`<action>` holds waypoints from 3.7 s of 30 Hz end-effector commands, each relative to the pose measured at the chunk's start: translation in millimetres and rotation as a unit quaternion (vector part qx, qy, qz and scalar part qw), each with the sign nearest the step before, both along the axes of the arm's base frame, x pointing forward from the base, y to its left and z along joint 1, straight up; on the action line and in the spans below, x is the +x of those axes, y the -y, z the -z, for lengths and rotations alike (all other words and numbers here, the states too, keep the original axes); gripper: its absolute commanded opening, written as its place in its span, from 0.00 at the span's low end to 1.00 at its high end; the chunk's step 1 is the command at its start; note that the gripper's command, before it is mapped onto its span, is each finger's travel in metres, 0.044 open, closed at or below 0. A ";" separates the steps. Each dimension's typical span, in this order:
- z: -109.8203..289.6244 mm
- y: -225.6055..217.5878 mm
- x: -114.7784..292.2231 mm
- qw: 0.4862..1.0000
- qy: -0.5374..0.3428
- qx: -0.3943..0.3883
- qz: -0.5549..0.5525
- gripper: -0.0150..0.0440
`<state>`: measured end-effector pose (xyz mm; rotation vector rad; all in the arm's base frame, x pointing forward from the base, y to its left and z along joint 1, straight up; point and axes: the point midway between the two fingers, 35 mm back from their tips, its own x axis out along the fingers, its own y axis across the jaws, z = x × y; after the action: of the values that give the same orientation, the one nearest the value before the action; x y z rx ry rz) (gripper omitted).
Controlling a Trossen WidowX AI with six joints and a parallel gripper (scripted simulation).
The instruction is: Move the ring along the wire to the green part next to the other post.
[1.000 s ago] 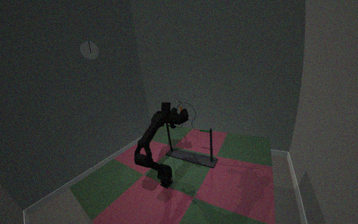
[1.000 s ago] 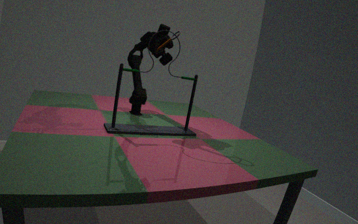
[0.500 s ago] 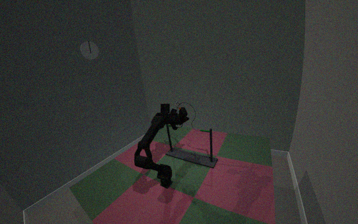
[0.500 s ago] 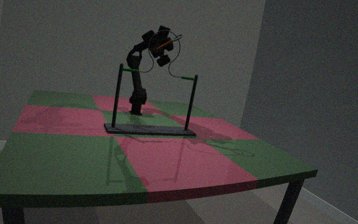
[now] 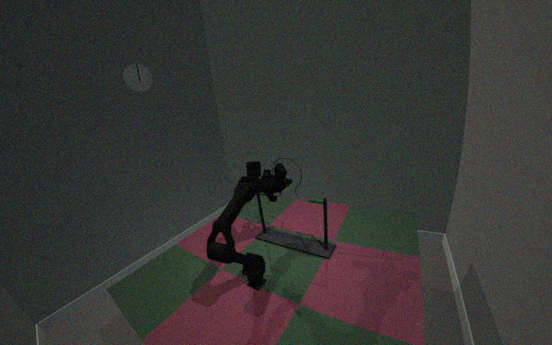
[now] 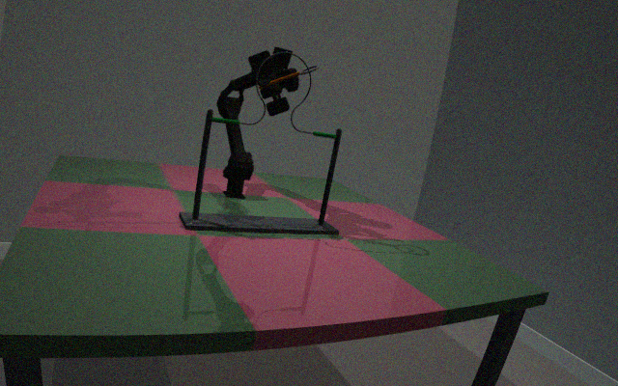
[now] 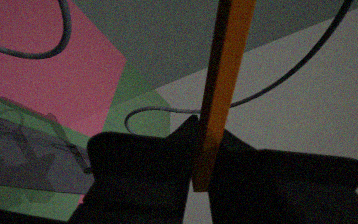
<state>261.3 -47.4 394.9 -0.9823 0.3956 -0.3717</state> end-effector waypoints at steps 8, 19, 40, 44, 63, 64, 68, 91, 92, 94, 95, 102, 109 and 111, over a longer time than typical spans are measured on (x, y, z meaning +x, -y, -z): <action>-2.9 2.8 -0.5 0.997 -0.001 -0.071 0.002 0.00; -7.2 4.6 -0.6 0.990 -0.001 -0.140 0.003 0.00; -15.9 6.2 -0.7 0.963 -0.001 -0.271 0.006 0.00; -17.5 6.3 -0.7 0.955 -0.001 -0.295 0.006 0.00; -25.5 5.3 -0.8 0.913 -0.001 -0.408 0.008 0.00; -25.9 5.2 -0.8 0.910 -0.001 -0.414 0.009 0.00; -27.5 4.7 -0.8 0.899 -0.001 -0.437 0.009 0.00; -34.8 1.5 -0.9 0.831 -0.001 -0.557 0.012 0.00; -34.9 1.4 -0.9 0.828 -0.001 -0.561 0.012 0.00; -35.0 1.4 -0.9 0.826 -0.001 -0.563 0.012 0.00; -35.0 1.4 -0.9 0.826 -0.001 -0.563 0.012 0.00; -33.4 3.1 -0.9 0.812 -0.001 -0.583 0.013 0.00; -28.2 8.0 -0.8 0.812 -0.001 -0.583 0.014 0.00; -25.6 10.3 -0.8 0.816 -0.001 -0.578 0.014 0.00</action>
<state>260.1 -55.2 425.1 -2.1852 0.1465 -0.6662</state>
